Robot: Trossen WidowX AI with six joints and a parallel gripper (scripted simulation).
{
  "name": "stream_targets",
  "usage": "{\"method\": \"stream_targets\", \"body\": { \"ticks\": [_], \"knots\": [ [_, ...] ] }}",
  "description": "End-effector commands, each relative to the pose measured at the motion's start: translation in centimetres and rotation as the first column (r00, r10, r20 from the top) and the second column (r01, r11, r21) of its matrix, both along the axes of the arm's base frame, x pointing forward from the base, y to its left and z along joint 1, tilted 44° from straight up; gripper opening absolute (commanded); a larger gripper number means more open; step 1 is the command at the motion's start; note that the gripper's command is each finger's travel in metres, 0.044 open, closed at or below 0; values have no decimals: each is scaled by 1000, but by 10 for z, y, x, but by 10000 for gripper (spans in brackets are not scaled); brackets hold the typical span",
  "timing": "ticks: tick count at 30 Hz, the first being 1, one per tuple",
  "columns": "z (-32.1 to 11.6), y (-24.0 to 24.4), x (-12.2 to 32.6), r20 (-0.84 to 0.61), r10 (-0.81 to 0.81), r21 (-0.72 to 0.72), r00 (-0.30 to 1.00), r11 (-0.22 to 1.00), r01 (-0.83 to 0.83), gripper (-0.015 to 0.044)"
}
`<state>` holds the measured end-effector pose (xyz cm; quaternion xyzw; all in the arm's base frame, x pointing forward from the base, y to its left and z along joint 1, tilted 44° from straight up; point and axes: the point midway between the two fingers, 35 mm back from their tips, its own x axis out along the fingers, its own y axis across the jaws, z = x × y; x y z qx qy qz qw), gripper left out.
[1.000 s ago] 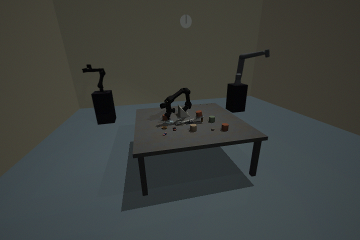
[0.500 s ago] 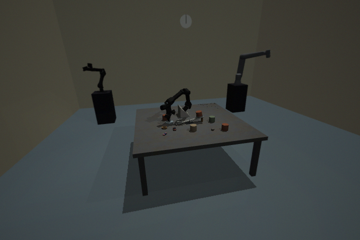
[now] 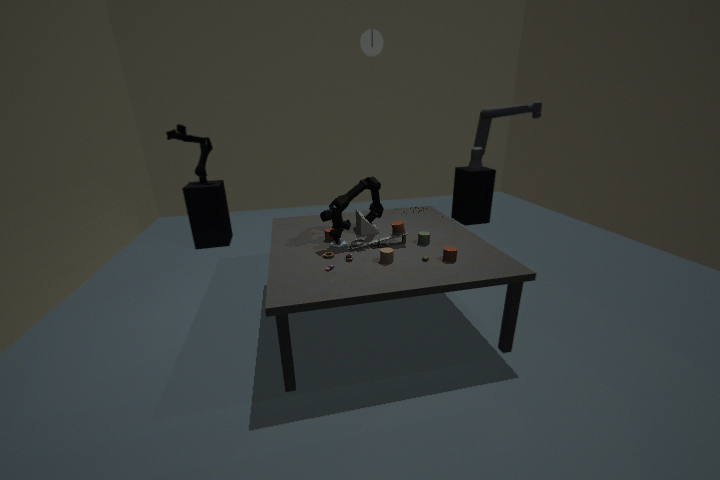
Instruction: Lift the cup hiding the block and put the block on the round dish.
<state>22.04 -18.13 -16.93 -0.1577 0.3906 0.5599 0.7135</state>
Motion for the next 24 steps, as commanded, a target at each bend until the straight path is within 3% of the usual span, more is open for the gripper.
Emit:
{"method": "stream_targets", "body": {
  "ticks": [1,5,24],
  "knots": [
    [0,0,0,2,1,-1,1000,1000,-1,341],
    [3,-3,0,-7,-16,-7,1000,1000,16,440],
    [75,-67,-10,-5,-15,1,1000,1000,15,440]
  ]
}}
